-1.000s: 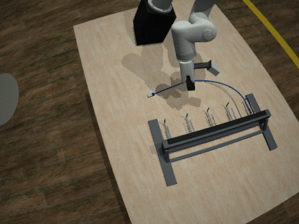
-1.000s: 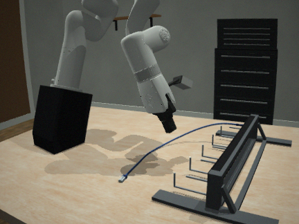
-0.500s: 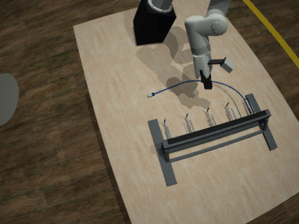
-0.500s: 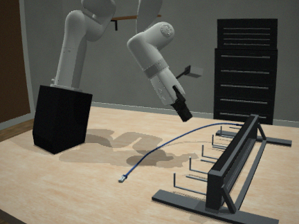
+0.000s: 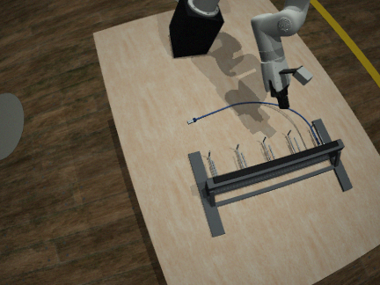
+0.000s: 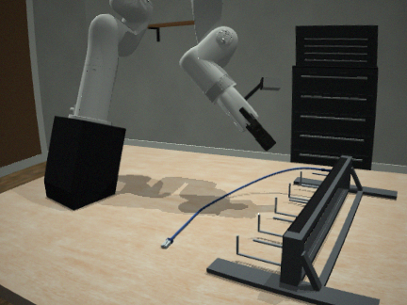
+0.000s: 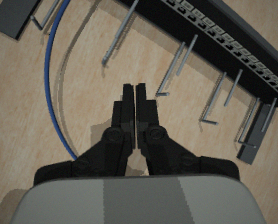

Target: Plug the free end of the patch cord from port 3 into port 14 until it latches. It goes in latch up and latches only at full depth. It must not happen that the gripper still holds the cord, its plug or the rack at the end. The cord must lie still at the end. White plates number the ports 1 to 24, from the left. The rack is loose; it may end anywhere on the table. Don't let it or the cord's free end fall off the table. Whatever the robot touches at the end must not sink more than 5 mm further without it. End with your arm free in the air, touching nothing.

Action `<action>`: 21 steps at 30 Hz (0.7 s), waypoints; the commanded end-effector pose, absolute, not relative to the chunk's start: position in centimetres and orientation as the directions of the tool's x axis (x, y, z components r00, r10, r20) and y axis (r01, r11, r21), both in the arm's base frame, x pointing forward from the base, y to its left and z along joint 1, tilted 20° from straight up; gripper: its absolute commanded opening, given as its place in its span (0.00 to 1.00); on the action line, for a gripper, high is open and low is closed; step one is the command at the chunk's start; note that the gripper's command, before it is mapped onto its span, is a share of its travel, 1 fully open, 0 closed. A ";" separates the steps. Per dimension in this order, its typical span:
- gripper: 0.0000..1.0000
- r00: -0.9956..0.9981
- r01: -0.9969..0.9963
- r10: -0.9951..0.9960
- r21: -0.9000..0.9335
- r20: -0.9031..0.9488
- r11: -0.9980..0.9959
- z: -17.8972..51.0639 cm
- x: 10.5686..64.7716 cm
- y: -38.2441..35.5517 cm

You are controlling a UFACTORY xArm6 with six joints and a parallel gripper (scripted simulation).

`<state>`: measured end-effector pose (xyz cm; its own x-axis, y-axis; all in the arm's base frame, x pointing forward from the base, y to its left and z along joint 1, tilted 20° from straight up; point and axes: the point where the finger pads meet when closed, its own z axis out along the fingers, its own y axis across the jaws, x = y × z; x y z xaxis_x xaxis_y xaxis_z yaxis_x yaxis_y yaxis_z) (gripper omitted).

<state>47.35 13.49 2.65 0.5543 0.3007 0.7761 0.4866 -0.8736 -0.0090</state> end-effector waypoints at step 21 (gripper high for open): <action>0.00 0.551 0.044 -0.234 -0.309 0.801 -0.950 9.1 46.1 20.3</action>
<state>46.48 19.29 7.91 0.5768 -0.1454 0.8038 0.1405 -0.9517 -0.2730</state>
